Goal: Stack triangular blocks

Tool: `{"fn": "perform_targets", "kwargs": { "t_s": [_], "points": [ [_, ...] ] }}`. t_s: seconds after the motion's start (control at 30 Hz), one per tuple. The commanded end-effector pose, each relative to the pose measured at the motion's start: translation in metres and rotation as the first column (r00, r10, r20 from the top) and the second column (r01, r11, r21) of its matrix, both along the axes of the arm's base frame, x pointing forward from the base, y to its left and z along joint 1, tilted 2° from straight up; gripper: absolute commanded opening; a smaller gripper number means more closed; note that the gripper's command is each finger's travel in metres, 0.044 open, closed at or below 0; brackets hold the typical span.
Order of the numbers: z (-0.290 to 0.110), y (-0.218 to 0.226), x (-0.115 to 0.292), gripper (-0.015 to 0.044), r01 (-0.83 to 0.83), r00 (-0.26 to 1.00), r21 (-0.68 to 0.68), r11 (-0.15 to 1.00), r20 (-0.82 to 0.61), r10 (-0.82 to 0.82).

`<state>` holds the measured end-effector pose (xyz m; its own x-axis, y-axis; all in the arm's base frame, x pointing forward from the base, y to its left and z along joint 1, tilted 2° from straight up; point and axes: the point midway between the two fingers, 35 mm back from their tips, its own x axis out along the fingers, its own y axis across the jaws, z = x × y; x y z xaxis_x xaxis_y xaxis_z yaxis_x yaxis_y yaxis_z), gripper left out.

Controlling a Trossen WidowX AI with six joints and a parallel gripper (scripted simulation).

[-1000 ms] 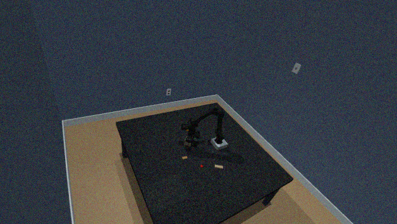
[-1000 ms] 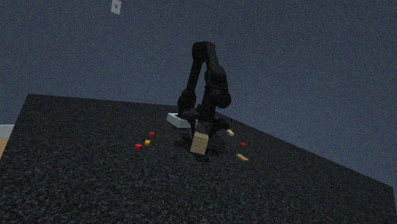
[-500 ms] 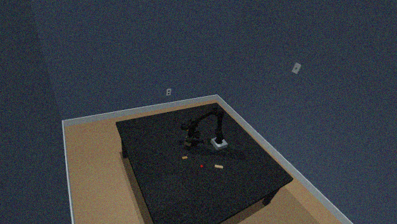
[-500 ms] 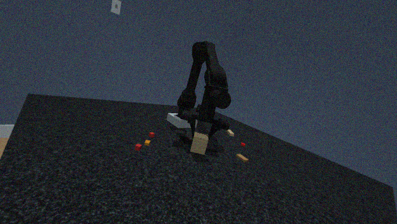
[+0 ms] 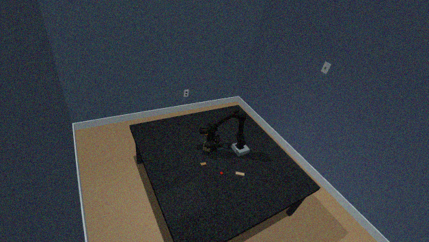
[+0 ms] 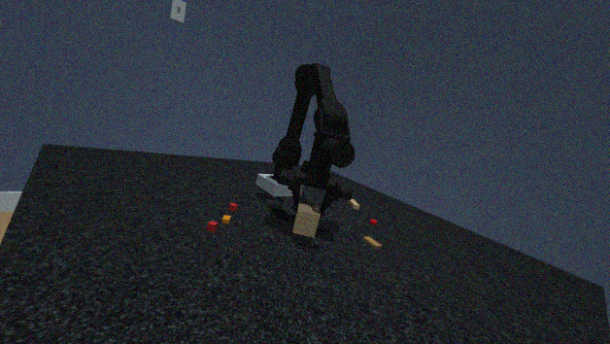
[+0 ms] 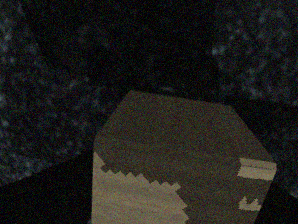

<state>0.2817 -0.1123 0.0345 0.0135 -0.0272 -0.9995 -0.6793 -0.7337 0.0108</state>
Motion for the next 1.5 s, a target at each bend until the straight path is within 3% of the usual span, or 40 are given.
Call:
{"fn": "perform_targets", "kwargs": {
  "t_s": [0.0,0.03,0.6,0.9,1.17,1.47],
  "points": [
    [0.0,-0.001,0.0,0.0,-0.005,1.0,-0.001,1.0,0.001,0.005],
    [0.0,-0.001,0.0,0.0,-0.006,1.0,0.0,1.0,0.001,0.006],
    [0.0,0.0,0.0,0.044,0.0,1.0,0.0,1.0,0.0,0.0],
    [0.002,0.0,0.0,0.044,0.0,1.0,0.0,1.0,0.0,0.0],
    [0.107,0.002,-0.001,0.044,0.001,1.0,0.0,1.0,0.0,-0.001],
    [0.106,0.001,0.002,0.044,-0.006,1.0,-0.007,1.0,0.019,0.006]
  ]
}}
